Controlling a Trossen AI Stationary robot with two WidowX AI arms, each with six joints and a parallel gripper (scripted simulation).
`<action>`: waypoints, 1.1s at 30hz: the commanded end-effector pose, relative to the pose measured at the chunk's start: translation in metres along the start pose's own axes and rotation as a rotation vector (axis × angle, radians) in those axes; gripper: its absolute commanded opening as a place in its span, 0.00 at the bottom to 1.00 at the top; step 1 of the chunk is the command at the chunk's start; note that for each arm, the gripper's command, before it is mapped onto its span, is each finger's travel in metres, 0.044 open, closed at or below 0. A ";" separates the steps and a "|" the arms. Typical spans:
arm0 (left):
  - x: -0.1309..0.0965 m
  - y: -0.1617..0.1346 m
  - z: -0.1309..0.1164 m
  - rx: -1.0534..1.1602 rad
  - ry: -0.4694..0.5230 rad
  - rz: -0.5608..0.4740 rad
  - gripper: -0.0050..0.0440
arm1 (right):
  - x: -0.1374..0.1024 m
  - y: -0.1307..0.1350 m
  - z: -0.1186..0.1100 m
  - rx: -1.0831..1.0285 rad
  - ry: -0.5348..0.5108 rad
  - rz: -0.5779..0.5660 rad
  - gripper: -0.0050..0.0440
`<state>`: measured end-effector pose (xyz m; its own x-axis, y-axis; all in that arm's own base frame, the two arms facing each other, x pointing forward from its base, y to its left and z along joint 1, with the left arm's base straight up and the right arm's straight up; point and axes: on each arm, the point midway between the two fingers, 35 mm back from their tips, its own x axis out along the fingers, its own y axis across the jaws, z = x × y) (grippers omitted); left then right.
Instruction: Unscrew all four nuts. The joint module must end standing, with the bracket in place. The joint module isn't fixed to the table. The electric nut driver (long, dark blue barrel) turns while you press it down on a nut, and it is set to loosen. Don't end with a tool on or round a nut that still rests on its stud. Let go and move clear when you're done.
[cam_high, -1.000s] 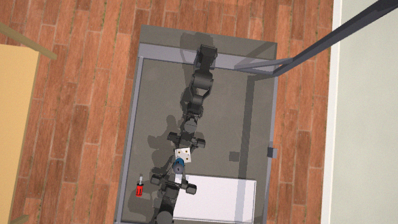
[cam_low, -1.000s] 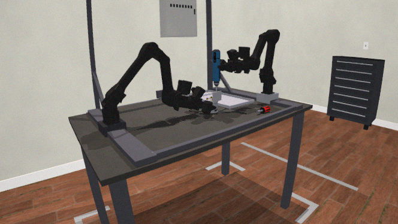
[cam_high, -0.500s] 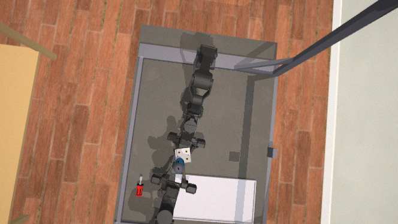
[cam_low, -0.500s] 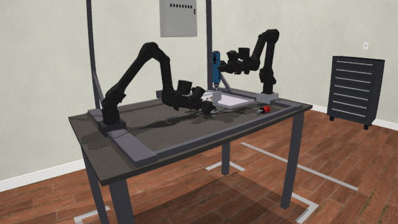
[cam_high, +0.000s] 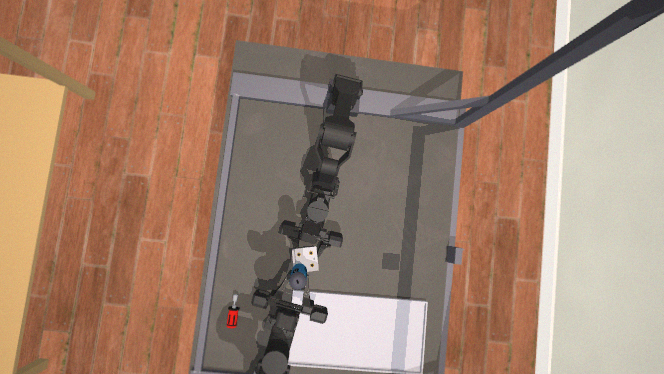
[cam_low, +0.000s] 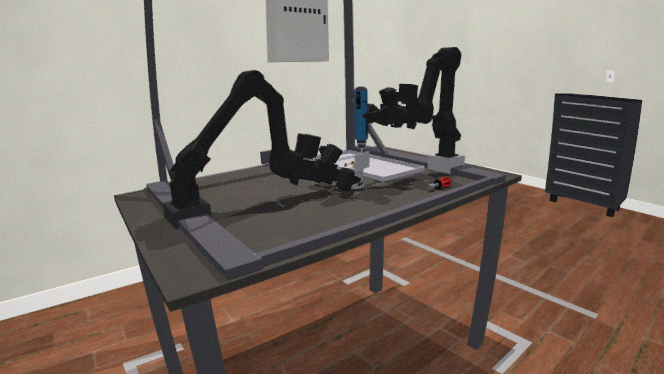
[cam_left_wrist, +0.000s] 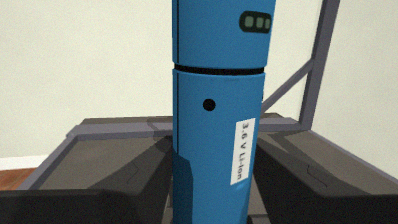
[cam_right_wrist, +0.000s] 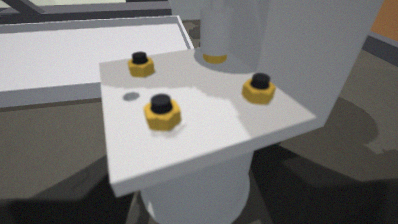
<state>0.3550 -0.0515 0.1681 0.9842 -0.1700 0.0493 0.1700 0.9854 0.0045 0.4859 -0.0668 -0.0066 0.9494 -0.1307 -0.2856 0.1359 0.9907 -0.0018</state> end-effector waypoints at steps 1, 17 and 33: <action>0.000 0.001 -0.003 -0.004 0.004 0.001 0.43 | 0.001 0.000 0.017 0.002 -0.040 0.000 0.59; -0.001 0.001 -0.005 -0.008 0.003 0.004 0.43 | 0.001 0.000 0.017 0.002 -0.040 0.000 0.59; -0.004 0.000 -0.026 -0.008 0.003 0.004 0.43 | 0.001 0.000 0.017 0.002 -0.040 0.000 0.59</action>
<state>0.3538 -0.0508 0.1592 0.9813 -0.1686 0.0925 0.1692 0.9856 0.0015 0.4859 -0.0668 -0.0066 0.9495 -0.1302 -0.2856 0.1353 0.9908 -0.0018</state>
